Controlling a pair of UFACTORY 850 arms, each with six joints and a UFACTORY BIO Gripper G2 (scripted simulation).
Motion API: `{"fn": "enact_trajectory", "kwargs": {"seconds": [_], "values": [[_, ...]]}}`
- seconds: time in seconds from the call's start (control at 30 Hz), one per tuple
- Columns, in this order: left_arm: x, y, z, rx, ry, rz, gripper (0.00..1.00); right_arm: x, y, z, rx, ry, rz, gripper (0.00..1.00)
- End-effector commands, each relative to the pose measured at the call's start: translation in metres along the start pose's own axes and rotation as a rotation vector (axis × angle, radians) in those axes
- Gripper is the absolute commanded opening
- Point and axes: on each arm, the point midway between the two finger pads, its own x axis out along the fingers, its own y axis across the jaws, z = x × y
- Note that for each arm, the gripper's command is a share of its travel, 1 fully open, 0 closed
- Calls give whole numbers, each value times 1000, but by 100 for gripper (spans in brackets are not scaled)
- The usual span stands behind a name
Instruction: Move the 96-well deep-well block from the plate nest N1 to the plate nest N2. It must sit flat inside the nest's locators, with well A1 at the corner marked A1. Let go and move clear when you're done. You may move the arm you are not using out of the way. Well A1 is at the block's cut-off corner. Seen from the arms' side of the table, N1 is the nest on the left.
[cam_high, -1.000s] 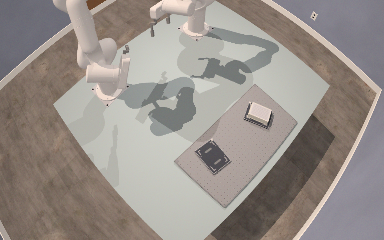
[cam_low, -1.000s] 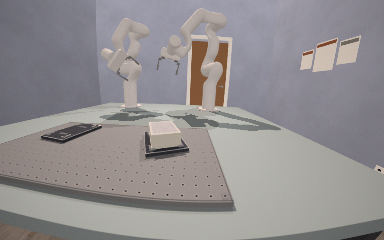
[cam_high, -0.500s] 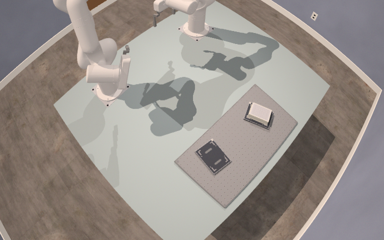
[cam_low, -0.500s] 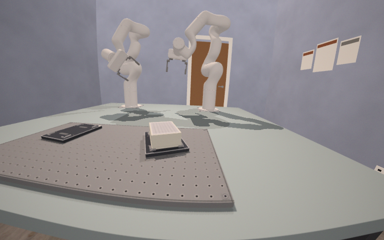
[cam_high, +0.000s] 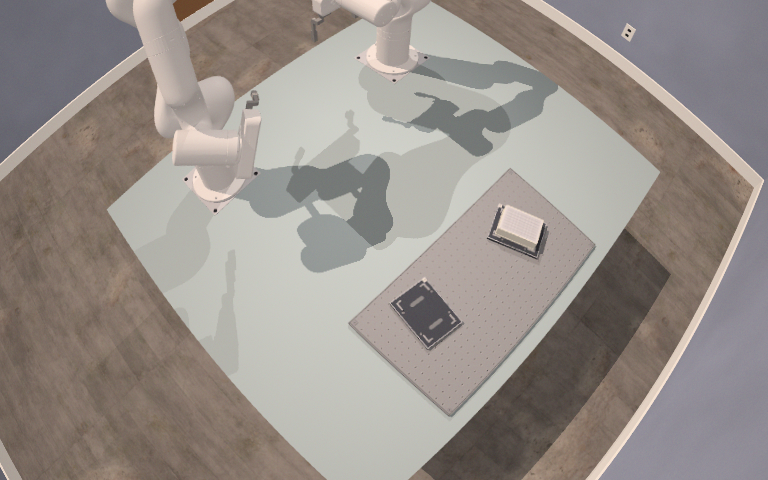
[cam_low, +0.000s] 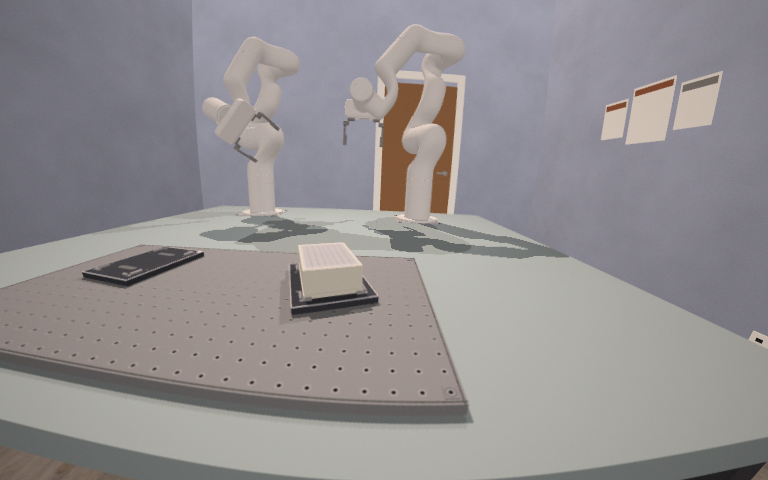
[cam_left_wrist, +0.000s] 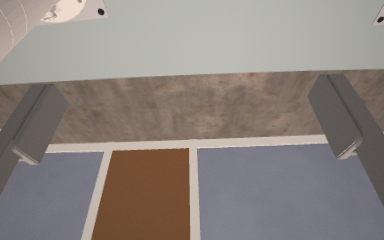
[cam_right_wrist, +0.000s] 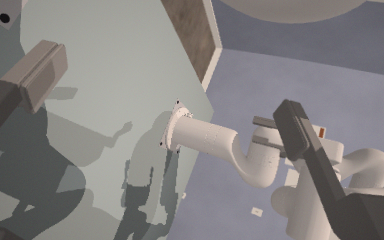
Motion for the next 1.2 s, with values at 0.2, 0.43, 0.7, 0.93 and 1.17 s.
{"fn": "enact_trajectory", "kwargs": {"seconds": [0.2, 0.43, 0.7, 0.93, 1.17], "values": [[-2, 12, -5, 31, 18, 17, 100, -1, 0, 0, 0, 1, 1, 100], [-3, 15, -6, 38, 22, 20, 100, -1, 0, 0, 0, 1, 1, 100], [-3, 15, -6, 38, 22, 21, 100, -1, 0, 0, 0, 1, 1, 100], [-3, 15, -6, 35, 22, 21, 100, -1, 0, 0, 0, 1, 1, 100], [-3, 15, -4, 29, 22, 21, 100, -1, 0, 0, 0, 1, 1, 100]]}}
